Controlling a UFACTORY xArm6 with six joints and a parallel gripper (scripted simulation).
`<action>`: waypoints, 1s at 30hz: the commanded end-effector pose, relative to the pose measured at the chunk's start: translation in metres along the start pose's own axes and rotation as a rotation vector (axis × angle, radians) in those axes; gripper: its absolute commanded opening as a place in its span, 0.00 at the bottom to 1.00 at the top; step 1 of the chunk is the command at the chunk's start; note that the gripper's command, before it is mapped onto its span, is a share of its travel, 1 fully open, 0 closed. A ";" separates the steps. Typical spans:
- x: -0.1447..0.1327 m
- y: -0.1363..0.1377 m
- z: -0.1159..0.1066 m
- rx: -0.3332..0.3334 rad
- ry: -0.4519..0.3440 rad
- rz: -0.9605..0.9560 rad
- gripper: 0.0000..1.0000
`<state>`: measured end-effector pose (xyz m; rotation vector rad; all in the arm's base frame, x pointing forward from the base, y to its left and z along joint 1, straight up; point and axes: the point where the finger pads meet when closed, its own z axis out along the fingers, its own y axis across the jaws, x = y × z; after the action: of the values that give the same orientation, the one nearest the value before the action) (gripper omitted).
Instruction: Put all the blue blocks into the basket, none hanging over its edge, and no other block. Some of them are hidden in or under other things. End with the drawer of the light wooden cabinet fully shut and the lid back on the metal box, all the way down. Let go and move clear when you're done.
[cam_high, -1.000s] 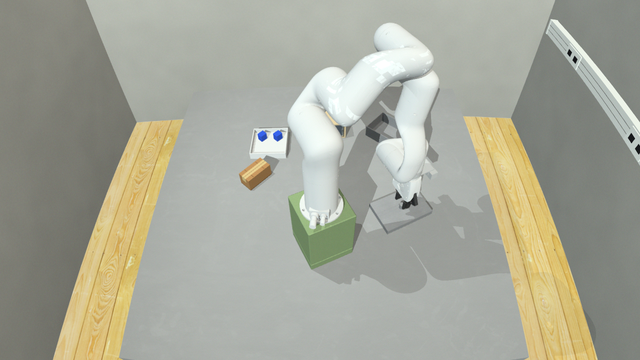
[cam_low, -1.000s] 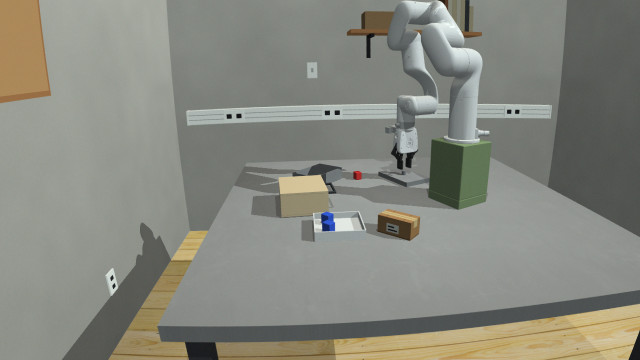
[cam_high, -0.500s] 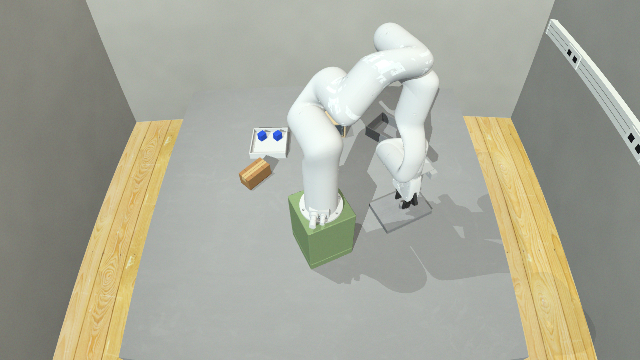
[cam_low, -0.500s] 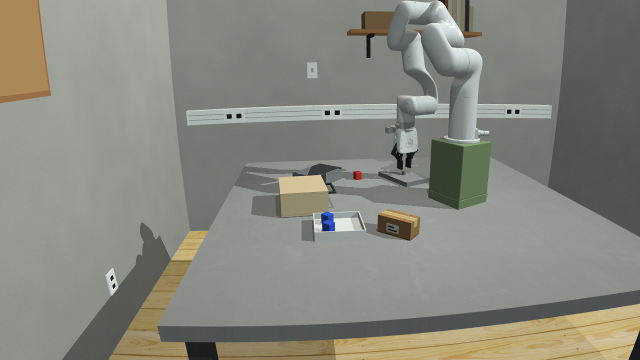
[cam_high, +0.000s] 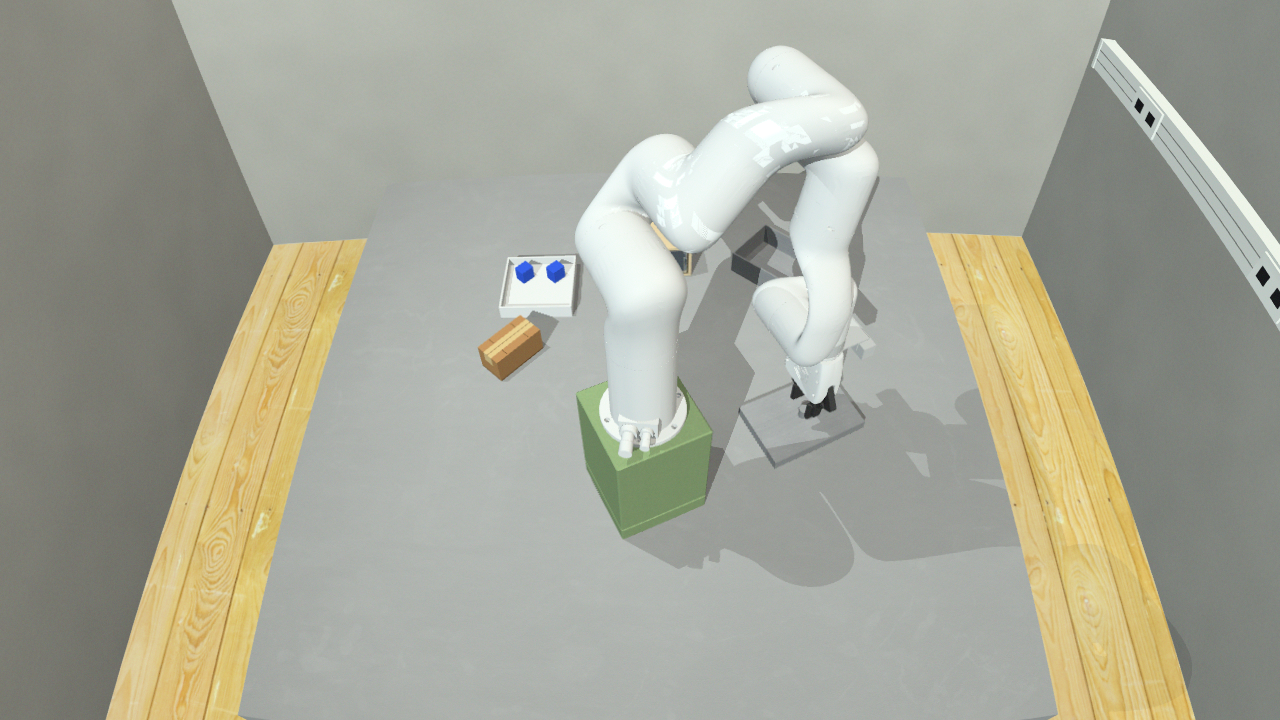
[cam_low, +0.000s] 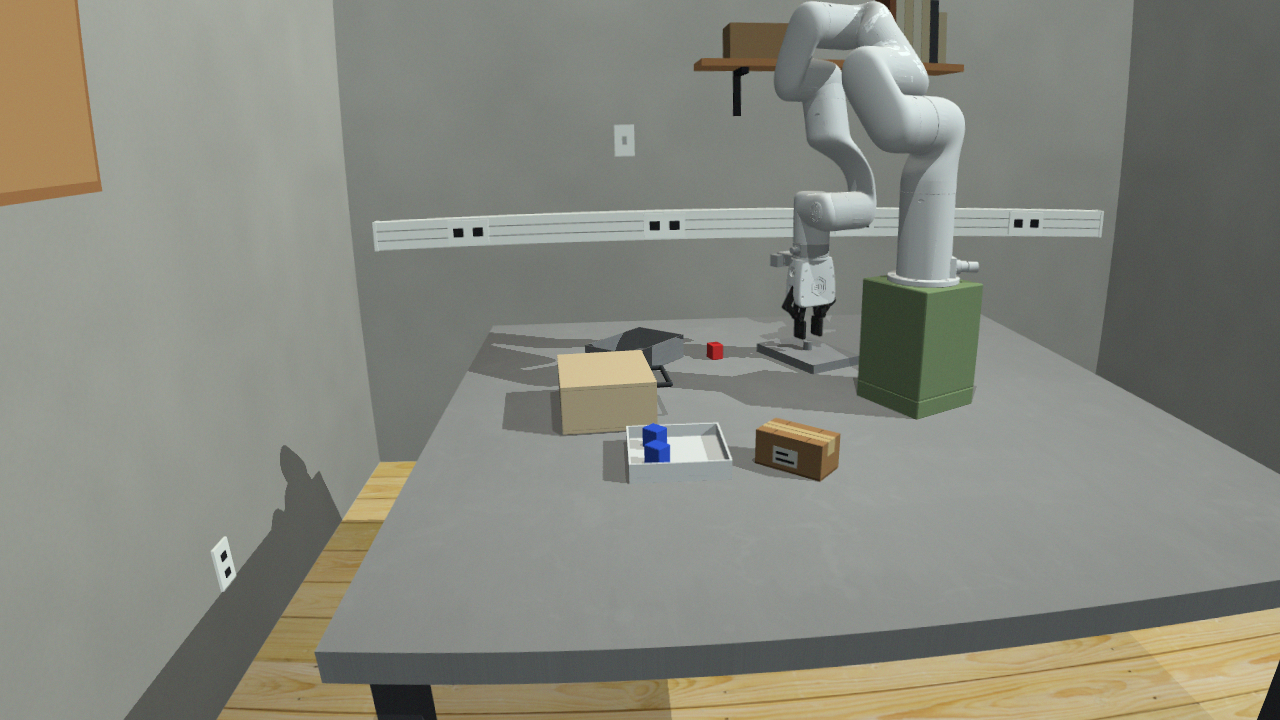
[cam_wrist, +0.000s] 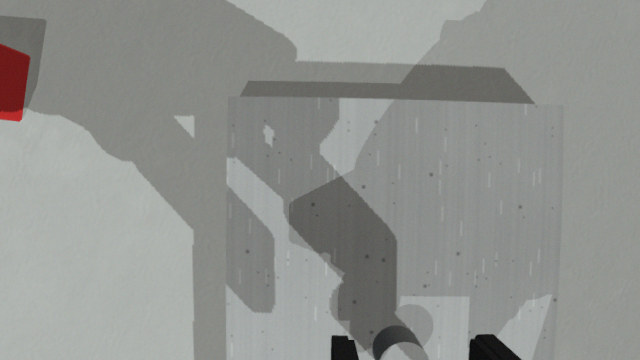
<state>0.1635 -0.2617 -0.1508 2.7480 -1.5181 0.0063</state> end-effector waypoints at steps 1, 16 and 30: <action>0.001 0.000 0.000 0.000 0.002 0.000 0.44; 0.001 0.000 0.007 0.000 0.002 0.000 0.44; 0.001 0.000 0.016 0.000 0.002 0.000 0.44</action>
<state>0.1635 -0.2617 -0.1648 2.7480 -1.5181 0.0062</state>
